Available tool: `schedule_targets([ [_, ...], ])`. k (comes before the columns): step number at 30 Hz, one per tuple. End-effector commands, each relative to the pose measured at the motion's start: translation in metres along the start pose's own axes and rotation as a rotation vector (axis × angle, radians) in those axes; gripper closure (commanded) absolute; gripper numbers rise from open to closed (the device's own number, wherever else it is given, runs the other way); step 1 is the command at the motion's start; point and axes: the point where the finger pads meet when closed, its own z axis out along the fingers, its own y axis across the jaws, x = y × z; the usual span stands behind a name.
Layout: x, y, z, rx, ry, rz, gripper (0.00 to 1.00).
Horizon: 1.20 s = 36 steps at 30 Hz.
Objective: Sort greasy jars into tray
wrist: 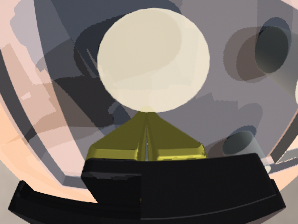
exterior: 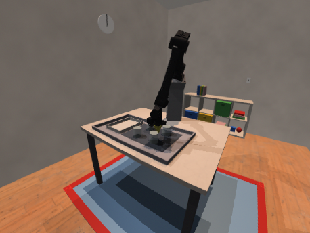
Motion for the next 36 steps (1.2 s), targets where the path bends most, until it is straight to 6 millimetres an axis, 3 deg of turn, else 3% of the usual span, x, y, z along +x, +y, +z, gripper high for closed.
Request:
schedule_targets([
  [1,-0.025,-0.0001,-0.007,-0.005,-0.043,-0.005,1.0],
  [36,-0.0291,-0.0001,-0.0072,-0.005,-0.043,-0.005,1.0],
])
